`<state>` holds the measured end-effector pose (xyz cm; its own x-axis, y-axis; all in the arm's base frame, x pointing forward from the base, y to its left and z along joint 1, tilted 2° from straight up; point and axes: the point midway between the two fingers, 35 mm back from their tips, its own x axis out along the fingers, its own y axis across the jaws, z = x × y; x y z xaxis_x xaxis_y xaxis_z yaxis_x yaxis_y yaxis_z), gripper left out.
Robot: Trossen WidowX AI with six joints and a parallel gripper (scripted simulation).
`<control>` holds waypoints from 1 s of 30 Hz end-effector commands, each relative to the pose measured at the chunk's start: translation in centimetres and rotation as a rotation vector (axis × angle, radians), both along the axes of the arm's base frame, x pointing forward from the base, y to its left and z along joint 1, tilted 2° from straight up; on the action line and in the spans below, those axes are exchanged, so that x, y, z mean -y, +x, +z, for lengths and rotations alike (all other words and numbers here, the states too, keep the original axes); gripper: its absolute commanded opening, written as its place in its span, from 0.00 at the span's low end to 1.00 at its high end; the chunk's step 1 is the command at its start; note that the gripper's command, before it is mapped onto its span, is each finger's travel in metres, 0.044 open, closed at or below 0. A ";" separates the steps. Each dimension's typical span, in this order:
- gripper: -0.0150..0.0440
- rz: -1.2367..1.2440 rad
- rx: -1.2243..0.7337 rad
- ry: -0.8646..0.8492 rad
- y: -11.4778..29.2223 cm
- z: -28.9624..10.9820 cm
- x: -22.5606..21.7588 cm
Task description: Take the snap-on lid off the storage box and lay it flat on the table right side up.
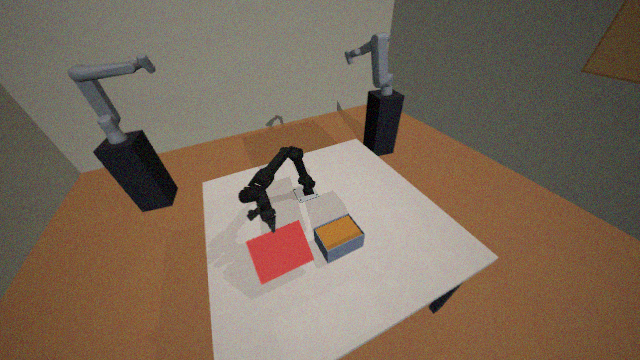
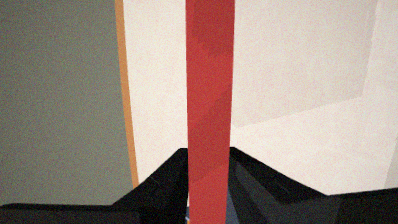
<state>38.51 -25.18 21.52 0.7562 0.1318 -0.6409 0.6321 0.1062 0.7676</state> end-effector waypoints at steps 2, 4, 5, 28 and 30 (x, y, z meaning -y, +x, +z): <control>0.25 0.006 0.008 -0.001 0.1 -0.3 -0.1; 0.25 0.006 0.008 -0.001 0.1 -0.5 -0.1; 0.25 0.006 0.008 -0.001 0.1 -0.5 -0.1; 0.25 0.006 0.008 -0.001 0.1 -2.4 -0.1; 0.25 0.006 0.008 -0.001 0.1 -2.5 -0.1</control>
